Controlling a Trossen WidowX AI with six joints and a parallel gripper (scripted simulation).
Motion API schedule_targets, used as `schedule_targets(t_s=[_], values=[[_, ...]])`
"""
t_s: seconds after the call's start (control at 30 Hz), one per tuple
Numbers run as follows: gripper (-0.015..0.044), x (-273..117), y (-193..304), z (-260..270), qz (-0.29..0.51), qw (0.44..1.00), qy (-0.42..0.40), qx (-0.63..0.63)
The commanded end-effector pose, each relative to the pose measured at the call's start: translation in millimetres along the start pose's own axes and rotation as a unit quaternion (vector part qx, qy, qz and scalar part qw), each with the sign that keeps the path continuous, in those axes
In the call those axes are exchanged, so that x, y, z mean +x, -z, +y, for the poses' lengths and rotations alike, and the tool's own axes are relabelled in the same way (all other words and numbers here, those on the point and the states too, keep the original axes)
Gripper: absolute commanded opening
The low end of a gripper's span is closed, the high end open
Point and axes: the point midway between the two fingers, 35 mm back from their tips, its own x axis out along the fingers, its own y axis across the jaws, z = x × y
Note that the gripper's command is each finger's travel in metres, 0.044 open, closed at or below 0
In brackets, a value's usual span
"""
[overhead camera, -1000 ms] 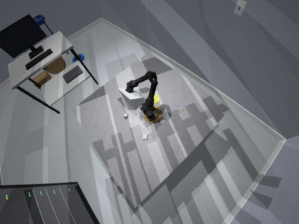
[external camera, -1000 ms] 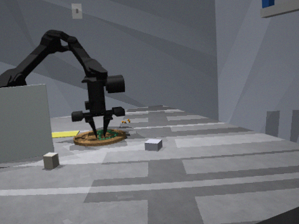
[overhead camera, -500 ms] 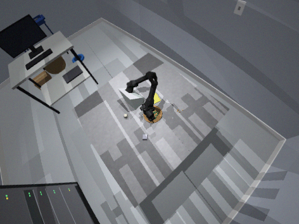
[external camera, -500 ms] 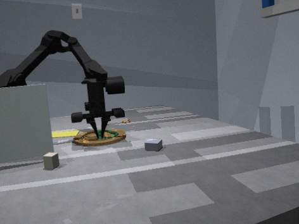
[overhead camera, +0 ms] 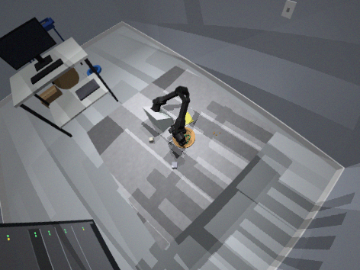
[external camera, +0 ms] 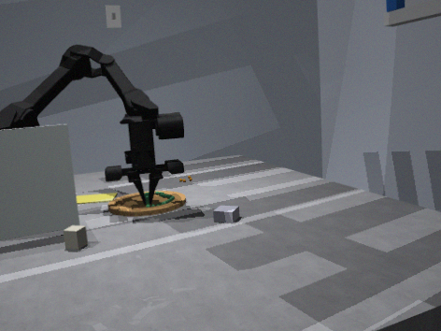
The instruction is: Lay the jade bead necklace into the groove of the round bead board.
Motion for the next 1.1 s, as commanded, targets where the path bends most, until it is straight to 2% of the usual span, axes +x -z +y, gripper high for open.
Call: schedule_targets(t_s=[0.0, 1.07], values=[[0.0000, 0, 0, 0, 0.000, 1.000, 0.000, 0.000], [0.0000, -2, 10, 12, -0.003, 1.000, -0.002, 0.005]])
